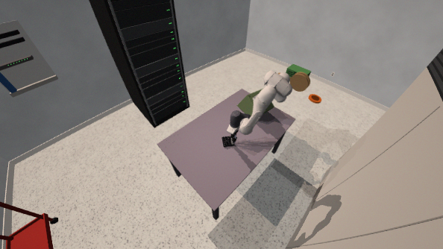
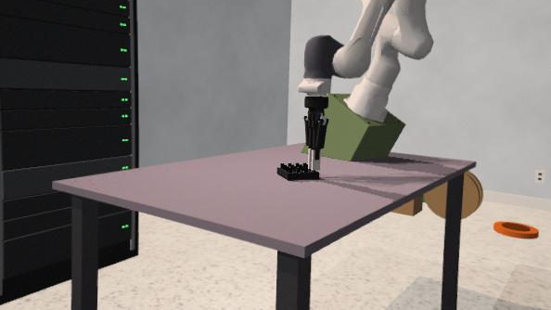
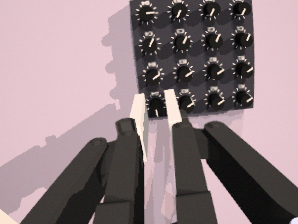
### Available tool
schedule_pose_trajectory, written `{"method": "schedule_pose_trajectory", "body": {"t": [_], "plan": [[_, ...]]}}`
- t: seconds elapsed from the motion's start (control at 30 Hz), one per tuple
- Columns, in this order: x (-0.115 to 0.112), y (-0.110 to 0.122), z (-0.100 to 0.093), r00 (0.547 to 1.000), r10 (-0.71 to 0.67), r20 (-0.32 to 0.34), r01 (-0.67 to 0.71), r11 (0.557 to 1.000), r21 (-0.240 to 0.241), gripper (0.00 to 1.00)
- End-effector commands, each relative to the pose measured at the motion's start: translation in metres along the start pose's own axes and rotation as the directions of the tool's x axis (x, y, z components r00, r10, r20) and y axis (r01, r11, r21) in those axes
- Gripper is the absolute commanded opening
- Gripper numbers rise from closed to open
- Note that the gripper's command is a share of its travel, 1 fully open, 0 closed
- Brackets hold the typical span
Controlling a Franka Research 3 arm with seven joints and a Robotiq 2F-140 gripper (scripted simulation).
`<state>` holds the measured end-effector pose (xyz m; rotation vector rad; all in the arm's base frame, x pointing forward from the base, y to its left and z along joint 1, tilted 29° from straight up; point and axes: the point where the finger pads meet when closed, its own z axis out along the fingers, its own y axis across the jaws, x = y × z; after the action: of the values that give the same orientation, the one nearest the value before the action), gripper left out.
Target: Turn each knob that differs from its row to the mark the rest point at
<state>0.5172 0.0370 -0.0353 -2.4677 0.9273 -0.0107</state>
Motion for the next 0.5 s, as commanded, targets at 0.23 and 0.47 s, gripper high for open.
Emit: {"method": "schedule_pose_trajectory", "body": {"t": [0.23,0.47], "plan": [[0.0,0.001,-0.012,1.0,-0.002,-0.001,0.002,1.0,0.0,0.12],[0.0,0.001,-0.032,1.0,-0.002,-0.001,0.002,1.0,0.0,0.12]]}}
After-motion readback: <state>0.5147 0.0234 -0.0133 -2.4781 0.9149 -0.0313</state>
